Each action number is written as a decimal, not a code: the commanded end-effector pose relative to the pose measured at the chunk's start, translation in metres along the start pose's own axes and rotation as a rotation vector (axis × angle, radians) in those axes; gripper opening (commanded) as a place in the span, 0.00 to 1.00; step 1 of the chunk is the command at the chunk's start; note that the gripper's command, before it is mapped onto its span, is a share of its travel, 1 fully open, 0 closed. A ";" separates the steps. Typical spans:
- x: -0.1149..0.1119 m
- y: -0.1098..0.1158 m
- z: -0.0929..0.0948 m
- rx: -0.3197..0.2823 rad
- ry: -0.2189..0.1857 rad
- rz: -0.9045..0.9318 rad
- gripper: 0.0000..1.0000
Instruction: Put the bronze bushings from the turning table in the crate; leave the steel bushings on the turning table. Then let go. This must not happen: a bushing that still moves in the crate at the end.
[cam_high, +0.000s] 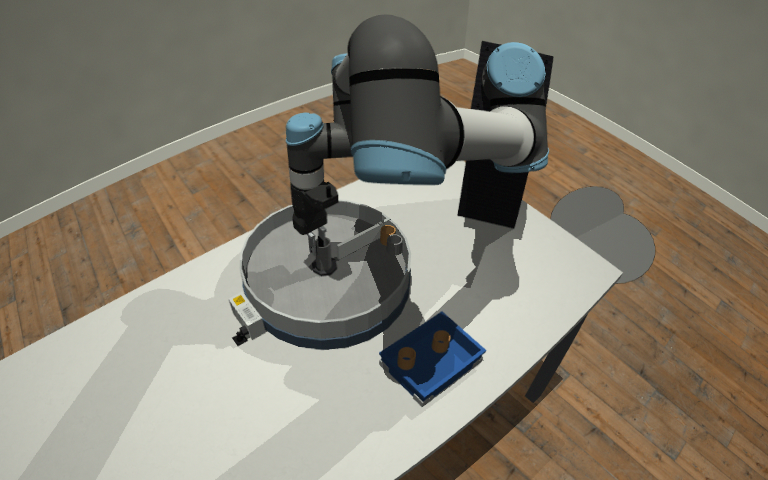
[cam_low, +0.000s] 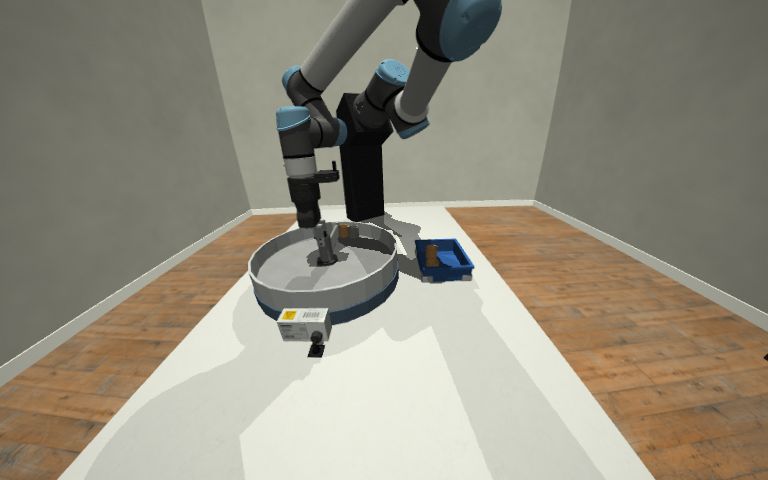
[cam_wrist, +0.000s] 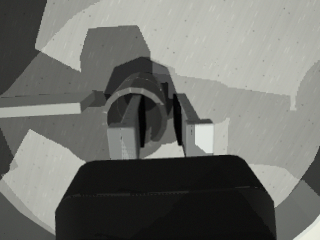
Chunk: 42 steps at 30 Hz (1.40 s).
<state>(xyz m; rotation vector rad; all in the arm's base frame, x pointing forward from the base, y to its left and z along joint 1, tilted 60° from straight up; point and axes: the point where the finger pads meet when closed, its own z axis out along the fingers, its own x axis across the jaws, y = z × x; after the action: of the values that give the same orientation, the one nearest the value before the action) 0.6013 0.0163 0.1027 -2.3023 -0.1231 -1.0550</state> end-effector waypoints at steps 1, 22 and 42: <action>0.000 0.000 0.000 -0.001 0.001 0.000 0.47; 0.000 0.000 0.000 -0.001 0.001 0.000 0.47; 0.000 0.000 0.003 -0.001 0.001 0.000 0.47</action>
<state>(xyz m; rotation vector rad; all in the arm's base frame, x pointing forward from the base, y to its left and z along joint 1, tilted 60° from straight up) 0.6028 0.0176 0.1015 -2.3023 -0.1231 -1.0552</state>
